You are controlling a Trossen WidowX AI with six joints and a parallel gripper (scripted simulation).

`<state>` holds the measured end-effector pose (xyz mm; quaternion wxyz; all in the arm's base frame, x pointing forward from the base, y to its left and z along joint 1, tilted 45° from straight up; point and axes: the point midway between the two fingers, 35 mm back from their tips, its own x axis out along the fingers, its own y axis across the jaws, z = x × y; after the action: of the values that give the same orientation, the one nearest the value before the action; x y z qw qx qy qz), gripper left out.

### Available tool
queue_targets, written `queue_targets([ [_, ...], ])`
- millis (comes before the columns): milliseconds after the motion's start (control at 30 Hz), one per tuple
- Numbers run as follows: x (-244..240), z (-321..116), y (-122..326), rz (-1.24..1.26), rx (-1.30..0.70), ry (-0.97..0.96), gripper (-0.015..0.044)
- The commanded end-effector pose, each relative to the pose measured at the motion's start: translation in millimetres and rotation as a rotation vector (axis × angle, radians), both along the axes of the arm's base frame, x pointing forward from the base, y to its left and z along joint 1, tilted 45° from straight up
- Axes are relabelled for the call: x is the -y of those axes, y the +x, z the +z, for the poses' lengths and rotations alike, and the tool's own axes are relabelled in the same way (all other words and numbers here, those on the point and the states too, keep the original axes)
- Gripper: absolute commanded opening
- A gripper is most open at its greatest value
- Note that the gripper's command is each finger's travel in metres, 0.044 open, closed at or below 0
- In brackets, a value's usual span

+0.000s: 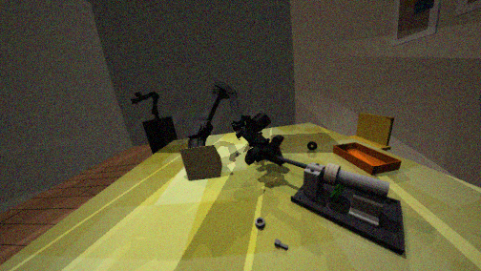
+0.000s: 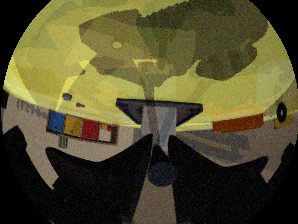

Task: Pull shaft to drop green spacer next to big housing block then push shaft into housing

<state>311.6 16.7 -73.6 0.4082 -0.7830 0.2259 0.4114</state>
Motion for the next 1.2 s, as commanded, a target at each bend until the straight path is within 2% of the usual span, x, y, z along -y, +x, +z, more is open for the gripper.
queue_targets([
  [0,1.2,-1.1,3.0,0.001,0.002,-0.005,0.0000],
  [1167,6.6,-8.0,12.3,0.001,0.003,-0.005,0.0000],
])
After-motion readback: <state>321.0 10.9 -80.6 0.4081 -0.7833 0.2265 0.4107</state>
